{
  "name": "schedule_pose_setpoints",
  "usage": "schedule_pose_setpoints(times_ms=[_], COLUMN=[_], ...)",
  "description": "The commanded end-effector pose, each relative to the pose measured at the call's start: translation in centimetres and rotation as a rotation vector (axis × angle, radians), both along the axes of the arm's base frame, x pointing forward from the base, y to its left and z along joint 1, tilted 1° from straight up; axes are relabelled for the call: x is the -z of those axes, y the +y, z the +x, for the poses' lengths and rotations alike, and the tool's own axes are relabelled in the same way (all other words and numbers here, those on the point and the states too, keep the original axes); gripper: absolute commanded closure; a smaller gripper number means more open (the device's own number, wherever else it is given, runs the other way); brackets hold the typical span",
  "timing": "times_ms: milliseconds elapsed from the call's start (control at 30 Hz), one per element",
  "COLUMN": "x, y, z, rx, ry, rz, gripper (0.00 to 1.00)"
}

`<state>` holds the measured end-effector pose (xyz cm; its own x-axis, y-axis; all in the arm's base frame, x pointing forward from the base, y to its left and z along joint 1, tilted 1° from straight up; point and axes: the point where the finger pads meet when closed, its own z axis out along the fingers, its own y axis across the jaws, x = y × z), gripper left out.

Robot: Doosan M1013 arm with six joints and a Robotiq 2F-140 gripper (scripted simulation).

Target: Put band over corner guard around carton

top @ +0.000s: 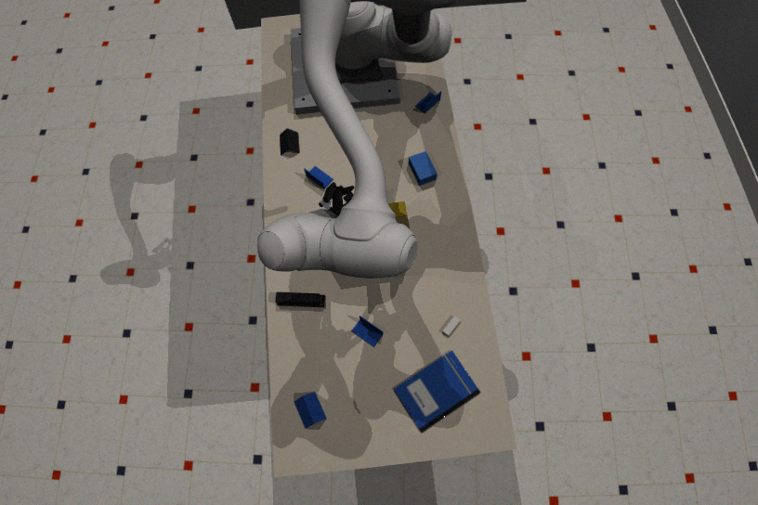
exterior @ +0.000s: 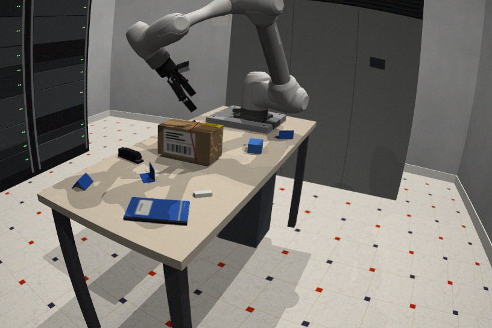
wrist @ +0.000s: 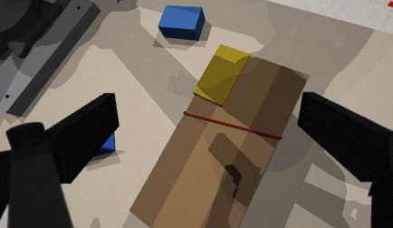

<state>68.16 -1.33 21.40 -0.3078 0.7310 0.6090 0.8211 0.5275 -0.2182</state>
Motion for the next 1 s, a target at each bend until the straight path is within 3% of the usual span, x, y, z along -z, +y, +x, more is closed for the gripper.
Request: schedule_pose_setpoints(times_ms=[0, 533, 600, 633, 733, 967], x=[-0.1, -0.1, 0.0, 0.2, 0.8, 1.4], y=[0.0, 0.0, 0.1, 0.2, 0.5, 0.7], z=[0.0, 0.0, -0.2, -0.4, -1.3, -2.5], rx=[0.000, 0.000, -0.016, -0.040, -0.170, -0.385], ry=[-0.001, -0.001, -0.017, -0.042, -0.173, -0.353], rz=[0.000, 0.000, -0.004, -0.005, -0.016, -0.038], gripper=[0.00, 0.00, 0.00, 0.00, 0.00, 0.00])
